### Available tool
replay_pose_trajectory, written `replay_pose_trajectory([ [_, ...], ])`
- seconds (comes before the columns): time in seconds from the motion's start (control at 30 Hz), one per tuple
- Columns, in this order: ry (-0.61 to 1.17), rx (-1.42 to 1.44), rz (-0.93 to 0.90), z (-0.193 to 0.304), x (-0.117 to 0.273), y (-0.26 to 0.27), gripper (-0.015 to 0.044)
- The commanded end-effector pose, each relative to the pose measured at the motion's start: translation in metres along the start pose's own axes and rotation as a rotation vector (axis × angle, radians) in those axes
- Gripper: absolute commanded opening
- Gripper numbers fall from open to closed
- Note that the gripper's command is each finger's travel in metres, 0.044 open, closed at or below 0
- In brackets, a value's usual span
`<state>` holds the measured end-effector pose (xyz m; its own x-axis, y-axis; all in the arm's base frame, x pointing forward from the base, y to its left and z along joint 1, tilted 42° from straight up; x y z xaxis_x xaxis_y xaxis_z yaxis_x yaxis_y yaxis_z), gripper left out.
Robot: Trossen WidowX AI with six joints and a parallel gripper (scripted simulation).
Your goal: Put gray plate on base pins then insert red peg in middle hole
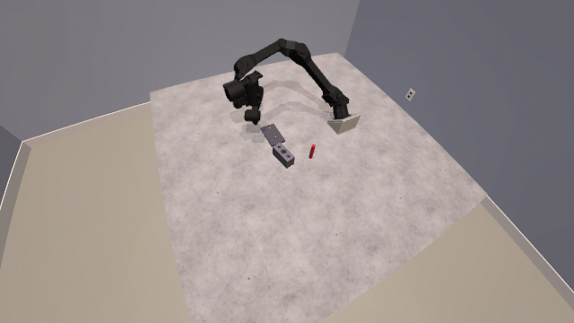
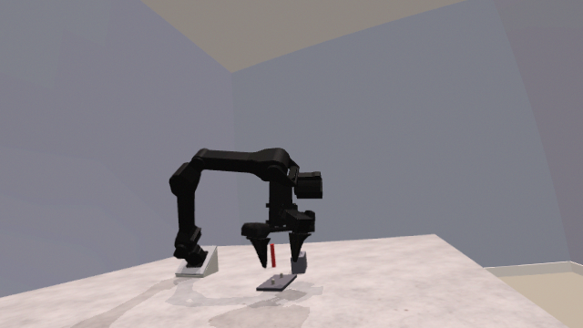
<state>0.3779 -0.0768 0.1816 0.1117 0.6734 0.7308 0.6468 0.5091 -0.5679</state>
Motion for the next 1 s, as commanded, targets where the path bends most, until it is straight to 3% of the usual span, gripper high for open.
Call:
replay_pose_trajectory([
  [0.0, 0.000, -0.215, -0.037, 0.036, 0.023, 0.055, 0.0440],
  [0.47, -0.015, -0.839, -0.100, 0.152, 0.079, 0.142, 0.0440],
  [0.83, -0.015, -0.859, -0.101, 0.154, 0.080, 0.145, 0.0440],
  [0.97, -0.016, -0.859, -0.102, 0.152, 0.054, 0.149, 0.0440],
])
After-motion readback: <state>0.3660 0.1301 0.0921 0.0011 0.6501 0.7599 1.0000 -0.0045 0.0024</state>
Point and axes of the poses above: the point midway between the two fingers, 35 mm back from their tips, its own x axis back along the fingers, its own y axis across the jaws, z = x × y, the point moved 4 cm from there along x, back along the fingers, and after that the axes turned 7 degrees about -x, right-handed, at the moved point
